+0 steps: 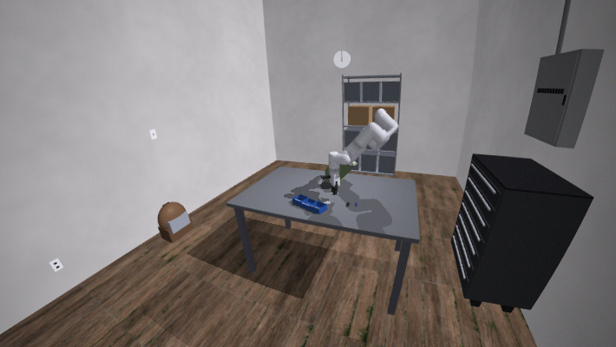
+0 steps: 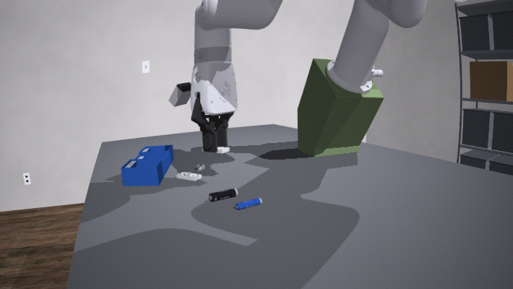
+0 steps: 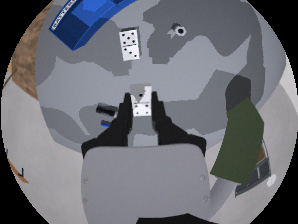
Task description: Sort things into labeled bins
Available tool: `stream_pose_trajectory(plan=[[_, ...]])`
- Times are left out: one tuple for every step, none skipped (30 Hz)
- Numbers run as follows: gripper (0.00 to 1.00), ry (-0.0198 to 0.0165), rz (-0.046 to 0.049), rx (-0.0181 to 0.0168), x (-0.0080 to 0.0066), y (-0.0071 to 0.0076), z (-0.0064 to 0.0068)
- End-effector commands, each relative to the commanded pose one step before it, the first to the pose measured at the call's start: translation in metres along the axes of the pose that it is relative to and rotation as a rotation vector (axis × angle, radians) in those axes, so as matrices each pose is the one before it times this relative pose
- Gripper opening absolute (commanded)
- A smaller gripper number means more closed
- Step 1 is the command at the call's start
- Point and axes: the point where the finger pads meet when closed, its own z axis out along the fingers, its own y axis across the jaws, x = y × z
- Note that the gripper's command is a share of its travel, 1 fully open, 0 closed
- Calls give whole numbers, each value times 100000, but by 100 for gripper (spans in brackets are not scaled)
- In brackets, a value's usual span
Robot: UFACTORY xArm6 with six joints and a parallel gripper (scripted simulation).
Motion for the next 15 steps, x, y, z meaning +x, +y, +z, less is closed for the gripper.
stream_pose_trajectory(plan=[[0, 218, -54, 141, 82, -73, -86], [0, -1, 1, -1, -6, 7, 46], [0, 5, -1, 1, 583, 142, 2], [0, 4, -1, 1, 583, 142, -1], [0, 4, -1, 1, 583, 142, -1], [0, 4, -1, 1, 583, 142, -1], [0, 4, -1, 1, 583, 142, -1], [0, 1, 0, -1, 592, 138, -1], [0, 0, 0, 0, 0, 0, 0], [0, 0, 0, 0, 0, 0, 0], [0, 6, -2, 1, 579, 144, -1], [0, 4, -1, 1, 584, 142, -1], [0, 4, -1, 1, 583, 142, -1], [0, 1, 0, -1, 593, 138, -1], [0, 4, -1, 0, 585, 141, -1]])
